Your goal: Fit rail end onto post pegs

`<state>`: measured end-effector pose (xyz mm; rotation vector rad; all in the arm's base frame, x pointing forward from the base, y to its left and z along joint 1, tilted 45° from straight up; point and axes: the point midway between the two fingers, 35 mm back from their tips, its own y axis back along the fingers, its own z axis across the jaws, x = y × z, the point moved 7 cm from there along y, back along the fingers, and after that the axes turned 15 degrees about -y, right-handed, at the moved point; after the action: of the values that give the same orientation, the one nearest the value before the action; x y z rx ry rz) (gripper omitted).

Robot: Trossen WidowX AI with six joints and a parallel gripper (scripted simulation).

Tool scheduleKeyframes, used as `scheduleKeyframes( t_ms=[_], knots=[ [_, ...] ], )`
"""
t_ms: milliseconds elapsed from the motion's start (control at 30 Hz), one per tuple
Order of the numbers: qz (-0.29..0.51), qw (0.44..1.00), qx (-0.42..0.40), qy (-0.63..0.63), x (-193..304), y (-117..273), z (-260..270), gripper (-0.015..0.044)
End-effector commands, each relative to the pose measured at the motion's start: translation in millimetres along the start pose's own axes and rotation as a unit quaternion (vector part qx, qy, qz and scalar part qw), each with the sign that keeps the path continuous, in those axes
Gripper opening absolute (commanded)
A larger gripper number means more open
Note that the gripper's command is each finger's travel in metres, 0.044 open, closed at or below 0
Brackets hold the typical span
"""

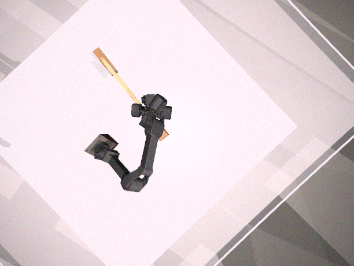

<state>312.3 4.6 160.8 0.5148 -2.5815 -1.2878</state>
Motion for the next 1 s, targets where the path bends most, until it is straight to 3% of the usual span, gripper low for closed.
scheduleKeyframes(
  t_ms=[0, 967],
  knots=[
    [0.145, 0.929, -0.016, 0.339, 18, -45, 46, 0.044],
    [0.151, 0.921, -0.019, 0.358, 22, -71, 47, 0.044]
  ],
)
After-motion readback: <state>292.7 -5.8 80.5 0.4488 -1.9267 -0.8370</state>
